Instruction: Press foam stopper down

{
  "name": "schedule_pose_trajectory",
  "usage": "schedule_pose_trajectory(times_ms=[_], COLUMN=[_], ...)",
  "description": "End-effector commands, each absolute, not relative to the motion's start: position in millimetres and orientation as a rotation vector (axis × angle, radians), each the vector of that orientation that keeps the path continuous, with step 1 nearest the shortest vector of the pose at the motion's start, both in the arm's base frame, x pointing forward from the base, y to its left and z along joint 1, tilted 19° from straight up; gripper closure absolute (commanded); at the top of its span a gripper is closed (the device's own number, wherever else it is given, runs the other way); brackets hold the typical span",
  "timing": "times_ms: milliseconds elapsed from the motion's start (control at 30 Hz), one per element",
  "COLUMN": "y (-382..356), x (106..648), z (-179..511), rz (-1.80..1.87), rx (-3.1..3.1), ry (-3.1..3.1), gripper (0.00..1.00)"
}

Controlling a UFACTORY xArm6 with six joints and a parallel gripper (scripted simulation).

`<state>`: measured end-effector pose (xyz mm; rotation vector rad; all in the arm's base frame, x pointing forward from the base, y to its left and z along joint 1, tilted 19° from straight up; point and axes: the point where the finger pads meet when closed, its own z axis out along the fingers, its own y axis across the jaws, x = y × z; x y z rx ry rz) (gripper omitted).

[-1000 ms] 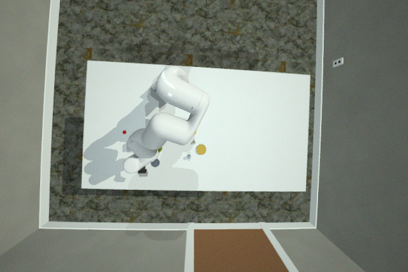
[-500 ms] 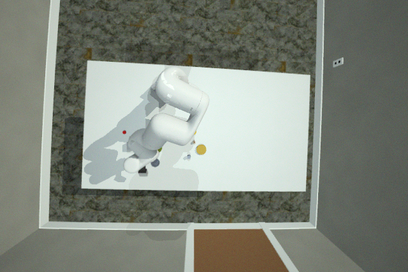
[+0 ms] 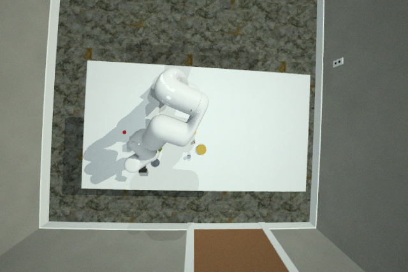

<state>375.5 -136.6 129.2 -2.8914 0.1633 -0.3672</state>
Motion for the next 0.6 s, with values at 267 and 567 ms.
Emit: schedule_pose_trajectory(times_ms=[267,567], y=[-135.8,-134.7], x=[378.0,379.4], z=[123.9,119.0], rz=[-0.371,-0.371], rx=[-2.892,-2.892], ry=[0.163,0.163], gripper=[1.0,1.0])
